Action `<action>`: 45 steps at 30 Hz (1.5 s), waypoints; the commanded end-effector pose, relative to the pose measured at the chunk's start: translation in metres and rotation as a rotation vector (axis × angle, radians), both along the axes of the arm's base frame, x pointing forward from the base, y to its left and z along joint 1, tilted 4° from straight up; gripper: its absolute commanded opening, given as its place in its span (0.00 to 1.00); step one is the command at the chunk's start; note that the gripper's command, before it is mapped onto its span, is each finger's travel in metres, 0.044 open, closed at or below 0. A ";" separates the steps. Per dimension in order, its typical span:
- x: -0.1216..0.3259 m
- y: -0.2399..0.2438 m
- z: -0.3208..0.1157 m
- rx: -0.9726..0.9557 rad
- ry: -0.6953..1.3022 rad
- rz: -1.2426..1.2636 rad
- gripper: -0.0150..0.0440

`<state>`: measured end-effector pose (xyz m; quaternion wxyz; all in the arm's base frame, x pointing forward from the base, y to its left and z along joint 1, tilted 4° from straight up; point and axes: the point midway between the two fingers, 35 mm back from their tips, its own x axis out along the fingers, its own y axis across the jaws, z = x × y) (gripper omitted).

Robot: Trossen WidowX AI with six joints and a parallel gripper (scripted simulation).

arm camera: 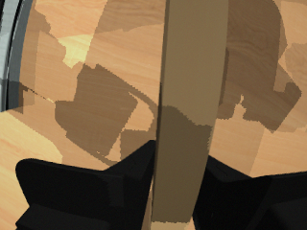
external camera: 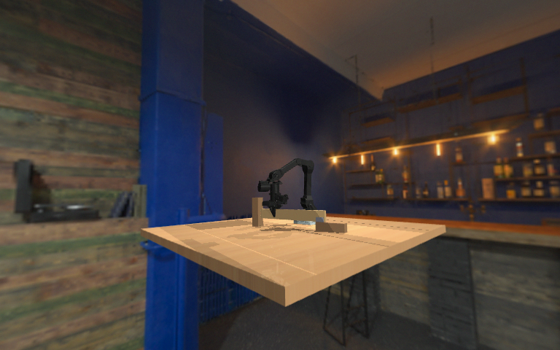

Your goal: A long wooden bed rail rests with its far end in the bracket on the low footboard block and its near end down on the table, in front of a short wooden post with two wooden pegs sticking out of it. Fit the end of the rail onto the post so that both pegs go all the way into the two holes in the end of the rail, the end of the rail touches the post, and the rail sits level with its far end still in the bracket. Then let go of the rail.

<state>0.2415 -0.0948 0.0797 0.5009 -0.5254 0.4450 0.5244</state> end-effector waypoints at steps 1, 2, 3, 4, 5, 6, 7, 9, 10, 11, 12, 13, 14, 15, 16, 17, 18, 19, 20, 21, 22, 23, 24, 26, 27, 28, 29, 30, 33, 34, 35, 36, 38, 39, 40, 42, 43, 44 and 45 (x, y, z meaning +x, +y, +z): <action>0.002 -0.003 0.003 -0.003 -0.009 0.002 0.25; 0.002 -0.003 0.003 -0.003 -0.009 0.002 0.25; 0.002 -0.003 0.003 -0.003 -0.009 0.002 0.25; 0.002 -0.004 0.003 -0.003 -0.009 0.002 0.25; 0.002 -0.004 0.003 -0.003 -0.009 0.002 0.25; 0.002 -0.004 0.003 -0.003 -0.009 0.002 0.25; 0.002 -0.005 0.003 -0.003 -0.009 0.002 0.25; 0.003 -0.005 0.003 -0.003 -0.009 0.002 0.25; 0.003 -0.006 0.003 -0.003 -0.009 0.002 0.25; 0.003 -0.006 0.002 -0.003 -0.009 0.002 0.25; 0.003 -0.006 0.002 -0.003 -0.009 0.002 0.25; 0.003 -0.006 0.002 -0.003 -0.009 0.002 0.25; 0.003 -0.007 0.002 -0.003 -0.009 0.002 0.25; 0.003 -0.007 0.002 -0.003 -0.009 0.002 0.25; 0.003 -0.007 0.002 -0.003 -0.009 0.002 0.25; 0.003 -0.008 0.002 -0.003 -0.009 0.002 0.25; 0.003 -0.008 0.002 -0.003 -0.009 0.002 0.25; 0.003 -0.008 0.002 -0.003 -0.009 0.002 0.25; 0.003 -0.009 0.002 -0.003 -0.009 0.002 0.25; 0.003 -0.009 0.002 -0.003 -0.009 0.002 0.25; 0.003 -0.009 0.002 -0.003 -0.009 0.002 0.25; 0.003 -0.009 0.002 -0.004 -0.009 0.002 0.25; 0.003 -0.010 0.002 -0.004 -0.009 0.002 0.25; 0.003 -0.010 0.002 -0.004 -0.009 0.002 0.25; 0.003 -0.011 0.002 -0.004 -0.009 0.002 0.25; 0.003 -0.011 0.002 -0.004 -0.009 0.002 0.25; 0.003 -0.011 0.002 -0.004 -0.009 0.002 0.25; 0.003 -0.011 0.002 -0.004 -0.009 0.002 0.25; 0.003 -0.012 0.002 -0.004 -0.009 0.002 0.25; 0.003 -0.013 0.002 -0.004 -0.009 0.002 0.25; 0.003 -0.013 0.002 -0.004 -0.009 0.002 0.25; 0.003 -0.013 0.002 -0.004 -0.009 0.002 0.25; 0.003 -0.014 0.002 -0.004 -0.009 0.002 0.25; 0.001 -0.011 0.000 -0.001 0.000 0.000 0.30; 0.001 -0.011 0.000 -0.001 0.000 0.000 0.34; 0.001 -0.011 0.000 -0.001 0.000 0.000 0.43; 0.001 -0.011 0.000 -0.001 0.000 0.000 0.48; 0.001 -0.011 0.000 -0.001 0.000 0.000 0.52; 0.001 -0.011 0.000 -0.001 0.000 0.000 0.57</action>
